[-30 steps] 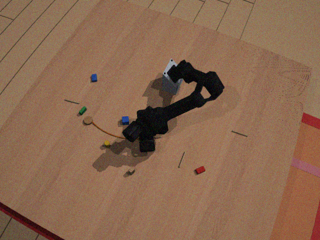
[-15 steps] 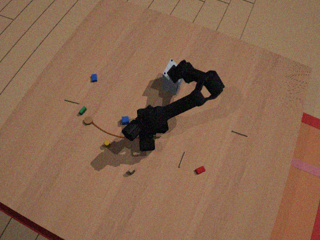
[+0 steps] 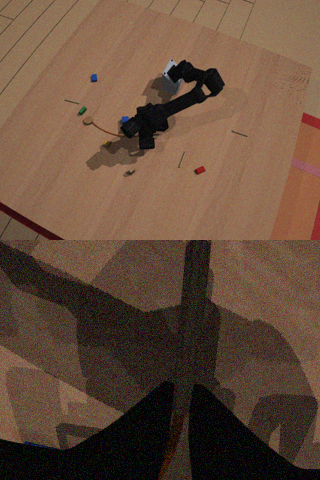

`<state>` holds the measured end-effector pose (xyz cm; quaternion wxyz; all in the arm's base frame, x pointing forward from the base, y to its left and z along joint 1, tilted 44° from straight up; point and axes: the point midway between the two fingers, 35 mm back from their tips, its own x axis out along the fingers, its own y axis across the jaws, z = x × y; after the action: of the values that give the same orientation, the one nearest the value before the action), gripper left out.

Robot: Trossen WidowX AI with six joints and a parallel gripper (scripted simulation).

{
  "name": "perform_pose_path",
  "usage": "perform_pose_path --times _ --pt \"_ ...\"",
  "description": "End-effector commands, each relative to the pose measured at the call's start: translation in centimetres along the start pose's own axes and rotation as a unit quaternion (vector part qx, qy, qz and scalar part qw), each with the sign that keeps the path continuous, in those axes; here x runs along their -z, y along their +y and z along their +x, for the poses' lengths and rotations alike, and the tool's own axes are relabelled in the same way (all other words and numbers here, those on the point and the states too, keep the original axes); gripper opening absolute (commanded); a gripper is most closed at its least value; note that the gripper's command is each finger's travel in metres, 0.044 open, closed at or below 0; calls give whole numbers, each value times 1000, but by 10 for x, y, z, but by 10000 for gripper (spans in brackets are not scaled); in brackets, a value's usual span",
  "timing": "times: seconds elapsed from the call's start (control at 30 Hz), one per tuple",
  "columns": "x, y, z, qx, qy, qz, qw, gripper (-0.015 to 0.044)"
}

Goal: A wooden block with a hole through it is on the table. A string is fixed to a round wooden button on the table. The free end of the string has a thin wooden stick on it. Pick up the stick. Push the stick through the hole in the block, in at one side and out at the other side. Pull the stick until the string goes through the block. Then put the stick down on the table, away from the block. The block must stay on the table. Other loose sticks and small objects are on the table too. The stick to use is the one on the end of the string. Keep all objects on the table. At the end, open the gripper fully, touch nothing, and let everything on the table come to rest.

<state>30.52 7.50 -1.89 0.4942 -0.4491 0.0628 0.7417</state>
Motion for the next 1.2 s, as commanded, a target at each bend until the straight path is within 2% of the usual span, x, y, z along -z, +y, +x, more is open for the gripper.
perform_pose_path --times 0.0,0.7,0.97,1.17 --pt "2 -2 -7 1 4 -4 1000 0" --pt "1 -1 -34 1 4 -4 1000 0" --pt "0 1 -30 0 1 0 1000 0" --pt "4 -1 -31 1 1 80 997 0"
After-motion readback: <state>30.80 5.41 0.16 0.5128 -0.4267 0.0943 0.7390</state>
